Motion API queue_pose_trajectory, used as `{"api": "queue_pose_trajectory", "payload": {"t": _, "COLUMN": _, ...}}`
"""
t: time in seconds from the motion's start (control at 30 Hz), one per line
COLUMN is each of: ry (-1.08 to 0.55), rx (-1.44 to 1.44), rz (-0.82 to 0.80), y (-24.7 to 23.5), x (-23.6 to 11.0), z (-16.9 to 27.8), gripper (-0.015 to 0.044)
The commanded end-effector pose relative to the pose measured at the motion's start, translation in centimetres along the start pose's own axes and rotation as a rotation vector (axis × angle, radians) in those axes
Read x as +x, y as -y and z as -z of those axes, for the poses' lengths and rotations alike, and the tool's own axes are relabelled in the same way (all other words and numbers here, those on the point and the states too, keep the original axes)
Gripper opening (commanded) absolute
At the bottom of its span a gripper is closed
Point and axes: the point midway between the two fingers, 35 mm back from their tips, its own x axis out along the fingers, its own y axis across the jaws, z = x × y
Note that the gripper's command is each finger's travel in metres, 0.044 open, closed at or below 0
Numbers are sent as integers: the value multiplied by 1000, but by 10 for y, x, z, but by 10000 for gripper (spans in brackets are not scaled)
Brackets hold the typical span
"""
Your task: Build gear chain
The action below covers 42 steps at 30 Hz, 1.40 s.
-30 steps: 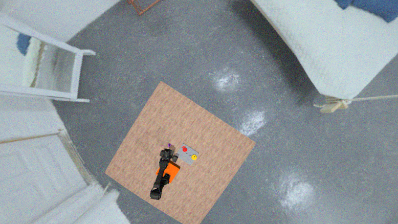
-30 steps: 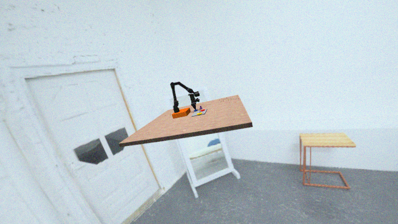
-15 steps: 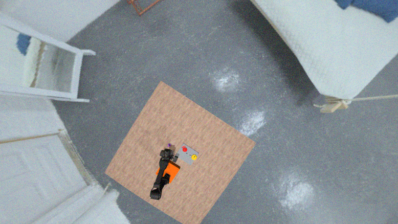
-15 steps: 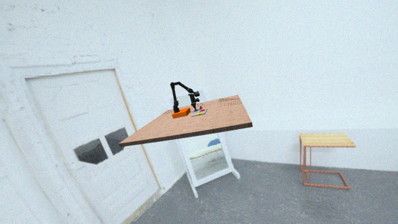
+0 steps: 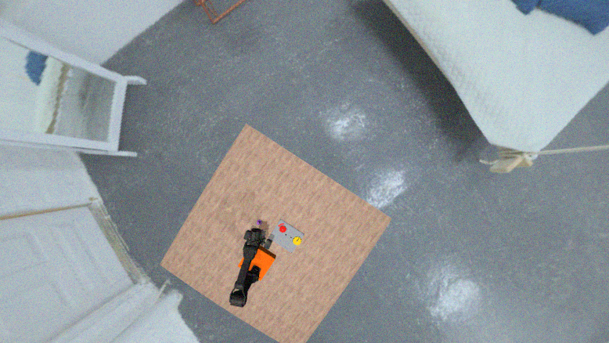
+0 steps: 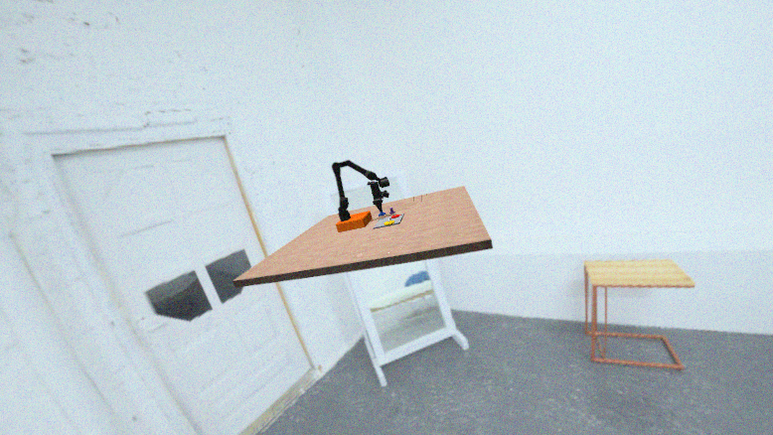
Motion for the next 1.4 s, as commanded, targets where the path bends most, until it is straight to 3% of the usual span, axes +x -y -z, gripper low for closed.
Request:
{"api": "queue_pose_trajectory", "payload": {"t": 0.0, "ry": 4, "rx": -3, "rz": -3, "y": 0, "x": -11, "z": -3, "gripper": 0}}
{"api": "queue_pose_trajectory", "payload": {"t": 1.37, "ry": 4, "rx": -4, "rz": -3, "y": 7, "x": -113, "z": -3, "gripper": 0}}
